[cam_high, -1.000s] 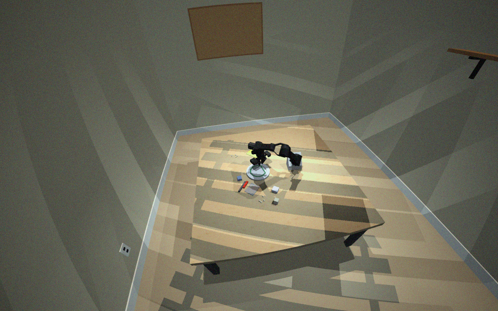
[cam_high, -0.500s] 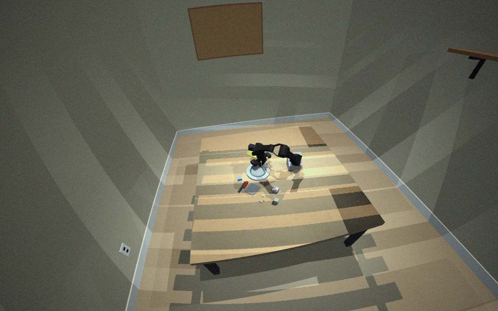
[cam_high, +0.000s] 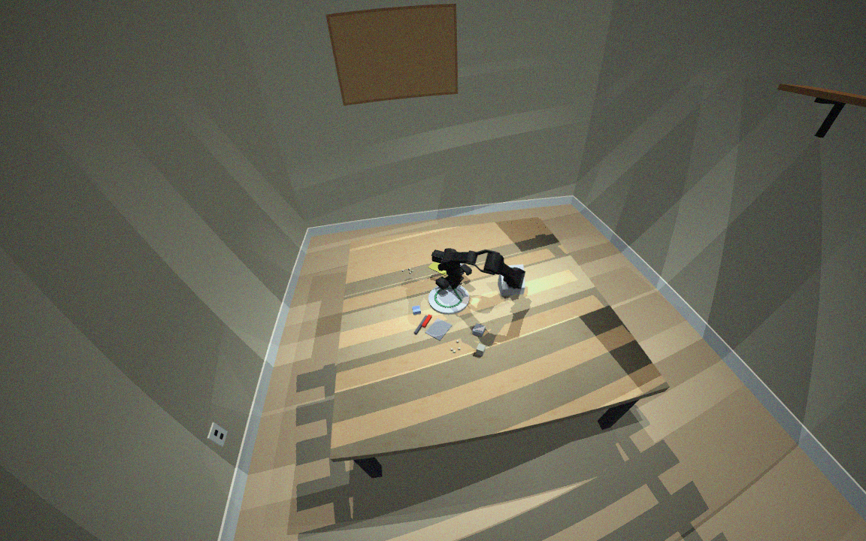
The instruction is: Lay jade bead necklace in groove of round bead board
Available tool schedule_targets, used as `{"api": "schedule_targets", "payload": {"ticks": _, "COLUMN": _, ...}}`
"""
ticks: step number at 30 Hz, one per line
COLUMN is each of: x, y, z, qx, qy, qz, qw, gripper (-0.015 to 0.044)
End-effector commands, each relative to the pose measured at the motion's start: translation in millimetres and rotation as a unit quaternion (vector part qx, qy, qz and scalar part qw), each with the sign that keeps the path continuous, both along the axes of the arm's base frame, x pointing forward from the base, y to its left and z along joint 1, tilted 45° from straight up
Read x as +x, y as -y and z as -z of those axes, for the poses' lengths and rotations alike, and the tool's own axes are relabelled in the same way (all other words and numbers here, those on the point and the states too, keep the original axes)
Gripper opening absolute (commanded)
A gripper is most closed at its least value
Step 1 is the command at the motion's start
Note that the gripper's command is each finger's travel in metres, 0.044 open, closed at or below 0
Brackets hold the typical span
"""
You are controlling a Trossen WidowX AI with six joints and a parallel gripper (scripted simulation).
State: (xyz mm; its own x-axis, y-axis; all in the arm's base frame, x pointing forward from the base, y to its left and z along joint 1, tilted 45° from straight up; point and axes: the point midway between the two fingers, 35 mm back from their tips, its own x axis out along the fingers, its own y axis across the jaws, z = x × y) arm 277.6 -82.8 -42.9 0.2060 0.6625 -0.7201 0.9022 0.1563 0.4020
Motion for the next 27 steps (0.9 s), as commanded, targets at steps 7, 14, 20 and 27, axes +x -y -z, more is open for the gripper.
{"api": "schedule_targets", "payload": {"ticks": 7, "x": 0.8, "y": -0.5, "z": -0.8, "qx": 0.002, "qy": 0.002, "qz": 0.001, "qw": 1.0, "gripper": 0.0}}
{"api": "schedule_targets", "payload": {"ticks": 14, "x": 0.8, "y": -0.5, "z": -0.8, "qx": 0.002, "qy": 0.002, "qz": 0.001, "qw": 1.0, "gripper": 0.0}}
{"api": "schedule_targets", "payload": {"ticks": 20, "x": -1.5, "y": 3.4, "z": -4.8, "qx": 0.006, "qy": 0.0, "qz": 0.002, "qw": 1.0, "gripper": 0.0}}
{"api": "schedule_targets", "payload": {"ticks": 27, "x": -2.5, "y": 4.6, "z": -5.6, "qx": 0.006, "qy": -0.001, "qz": 0.002, "qw": 1.0, "gripper": 0.0}}
